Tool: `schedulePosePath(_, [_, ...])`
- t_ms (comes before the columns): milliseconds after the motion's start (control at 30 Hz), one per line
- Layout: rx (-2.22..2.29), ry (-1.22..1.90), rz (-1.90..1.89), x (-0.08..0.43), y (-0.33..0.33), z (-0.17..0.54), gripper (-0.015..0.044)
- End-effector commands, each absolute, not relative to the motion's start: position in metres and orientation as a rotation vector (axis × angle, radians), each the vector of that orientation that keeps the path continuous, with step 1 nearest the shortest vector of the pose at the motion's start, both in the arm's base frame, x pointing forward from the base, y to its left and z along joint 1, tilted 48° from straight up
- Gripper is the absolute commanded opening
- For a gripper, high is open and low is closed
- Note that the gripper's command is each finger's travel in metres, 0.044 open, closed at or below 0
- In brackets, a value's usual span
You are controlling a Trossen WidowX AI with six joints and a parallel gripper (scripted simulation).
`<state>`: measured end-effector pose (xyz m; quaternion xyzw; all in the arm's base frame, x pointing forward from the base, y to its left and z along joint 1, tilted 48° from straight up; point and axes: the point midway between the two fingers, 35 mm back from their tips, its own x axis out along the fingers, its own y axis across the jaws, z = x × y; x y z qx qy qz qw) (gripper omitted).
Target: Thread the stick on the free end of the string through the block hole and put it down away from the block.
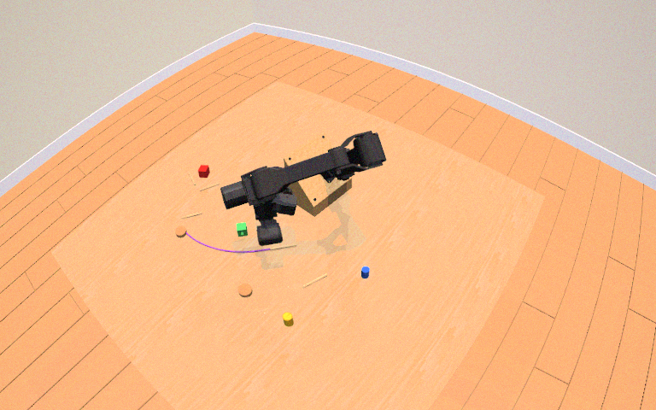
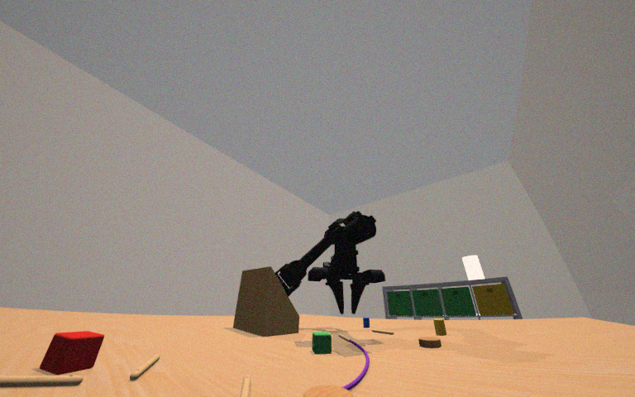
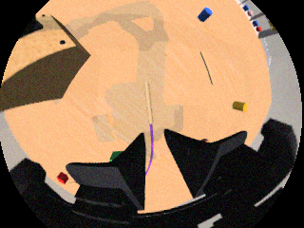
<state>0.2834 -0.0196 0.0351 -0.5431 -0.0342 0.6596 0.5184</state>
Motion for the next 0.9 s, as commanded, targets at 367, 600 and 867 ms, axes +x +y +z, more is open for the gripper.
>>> schedulePosePath(367, [-1.301, -0.080, 1.578, 0.287, -0.003, 0.020, 0.0123])
schedulePosePath(600, [-1.300, -0.081, 1.578, 0.289, 0.006, 0.012, 0.0123])
schedulePosePath(867, [-1.299, -0.083, 1.577, 0.290, 0.016, 0.004, 0.0123])
